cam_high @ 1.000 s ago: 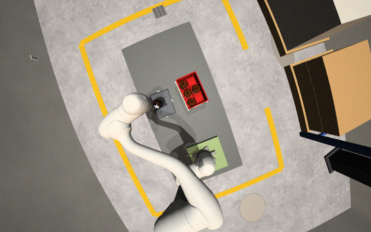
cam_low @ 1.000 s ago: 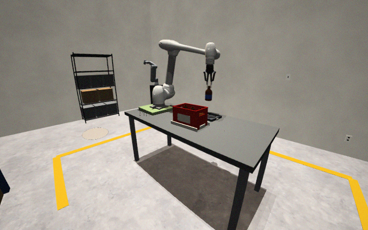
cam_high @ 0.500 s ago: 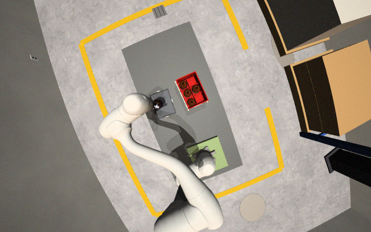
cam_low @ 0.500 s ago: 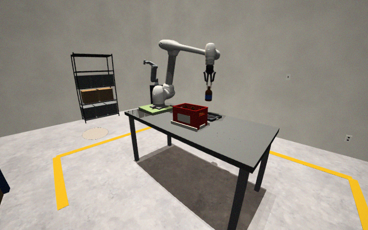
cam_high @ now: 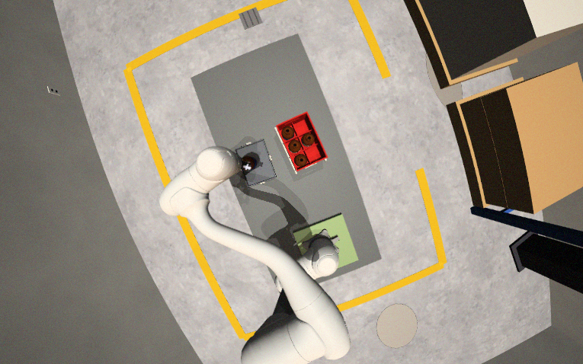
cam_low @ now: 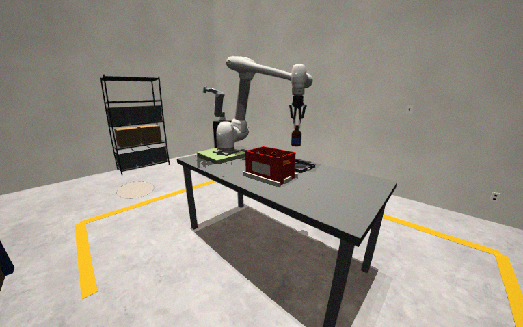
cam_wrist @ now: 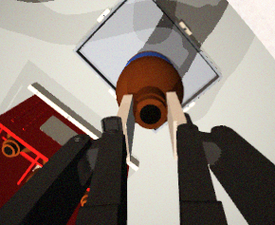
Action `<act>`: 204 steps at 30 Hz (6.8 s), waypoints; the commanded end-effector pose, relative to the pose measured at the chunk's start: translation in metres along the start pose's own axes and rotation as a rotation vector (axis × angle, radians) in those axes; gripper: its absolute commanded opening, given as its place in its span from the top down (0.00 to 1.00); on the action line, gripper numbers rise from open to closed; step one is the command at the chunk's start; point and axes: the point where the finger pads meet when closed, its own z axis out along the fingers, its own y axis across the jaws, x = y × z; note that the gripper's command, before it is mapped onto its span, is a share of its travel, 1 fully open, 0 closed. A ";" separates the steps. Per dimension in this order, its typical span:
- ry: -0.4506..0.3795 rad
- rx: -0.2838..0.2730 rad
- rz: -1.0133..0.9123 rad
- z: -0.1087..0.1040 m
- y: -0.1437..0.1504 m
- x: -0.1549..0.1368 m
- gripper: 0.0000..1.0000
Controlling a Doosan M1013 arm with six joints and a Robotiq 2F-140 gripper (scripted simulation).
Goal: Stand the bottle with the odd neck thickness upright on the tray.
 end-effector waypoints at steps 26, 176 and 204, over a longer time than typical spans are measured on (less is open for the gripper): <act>-0.001 0.002 0.002 0.081 0.000 -0.003 1.00; -0.001 0.002 0.002 0.145 -0.002 -0.004 1.00; -0.001 0.002 0.002 0.145 -0.002 -0.004 1.00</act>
